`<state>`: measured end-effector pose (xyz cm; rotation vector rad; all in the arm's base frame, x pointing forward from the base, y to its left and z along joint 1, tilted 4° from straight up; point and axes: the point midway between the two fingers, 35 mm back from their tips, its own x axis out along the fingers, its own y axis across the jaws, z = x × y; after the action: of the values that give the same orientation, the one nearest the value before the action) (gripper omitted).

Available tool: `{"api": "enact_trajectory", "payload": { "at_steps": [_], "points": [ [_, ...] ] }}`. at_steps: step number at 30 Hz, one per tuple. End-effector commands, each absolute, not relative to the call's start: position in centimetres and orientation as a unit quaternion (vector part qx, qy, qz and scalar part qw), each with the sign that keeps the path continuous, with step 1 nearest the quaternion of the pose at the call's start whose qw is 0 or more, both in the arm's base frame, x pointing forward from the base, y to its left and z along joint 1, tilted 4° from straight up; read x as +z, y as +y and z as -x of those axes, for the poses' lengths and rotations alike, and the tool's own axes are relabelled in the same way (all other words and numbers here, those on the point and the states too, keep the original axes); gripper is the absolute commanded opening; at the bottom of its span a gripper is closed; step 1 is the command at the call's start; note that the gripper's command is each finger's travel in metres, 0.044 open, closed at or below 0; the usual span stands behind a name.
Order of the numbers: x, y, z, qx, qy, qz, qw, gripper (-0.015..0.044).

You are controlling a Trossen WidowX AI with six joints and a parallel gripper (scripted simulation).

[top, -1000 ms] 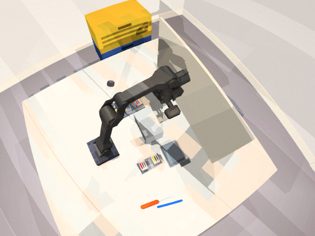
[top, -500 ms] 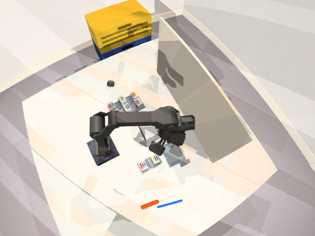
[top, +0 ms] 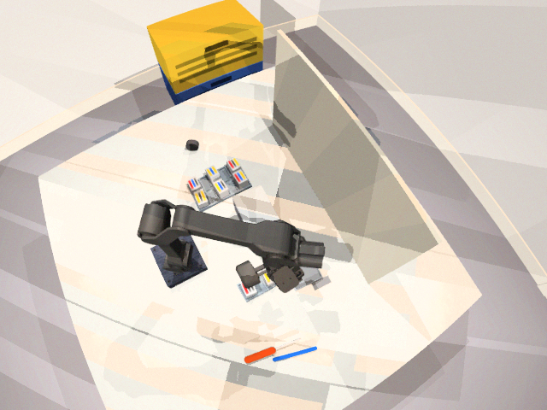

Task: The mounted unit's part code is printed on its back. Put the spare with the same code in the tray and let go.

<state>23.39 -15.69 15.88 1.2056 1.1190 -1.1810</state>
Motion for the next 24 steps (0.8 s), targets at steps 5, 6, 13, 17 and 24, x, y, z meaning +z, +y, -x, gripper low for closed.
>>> {"api": "enact_trajectory", "payload": {
  "at_steps": [5, 6, 13, 17, 24],
  "points": [
    [12.9, -15.5, -22.9, -0.498, 0.462, -0.512, 0.526, 0.0300],
    [12.3, -15.5, -22.9, -0.498, 0.462, -0.512, 0.526, 0.0300],
    [11.8, -15.4, -22.8, -0.498, 0.463, -0.512, 0.526, 0.0300],
    [11.8, -15.4, -22.8, -0.498, 0.463, -0.512, 0.526, 0.0300],
    [10.8, -15.6, -23.0, -0.498, 0.462, -0.512, 0.526, 0.0300]
  ]
}}
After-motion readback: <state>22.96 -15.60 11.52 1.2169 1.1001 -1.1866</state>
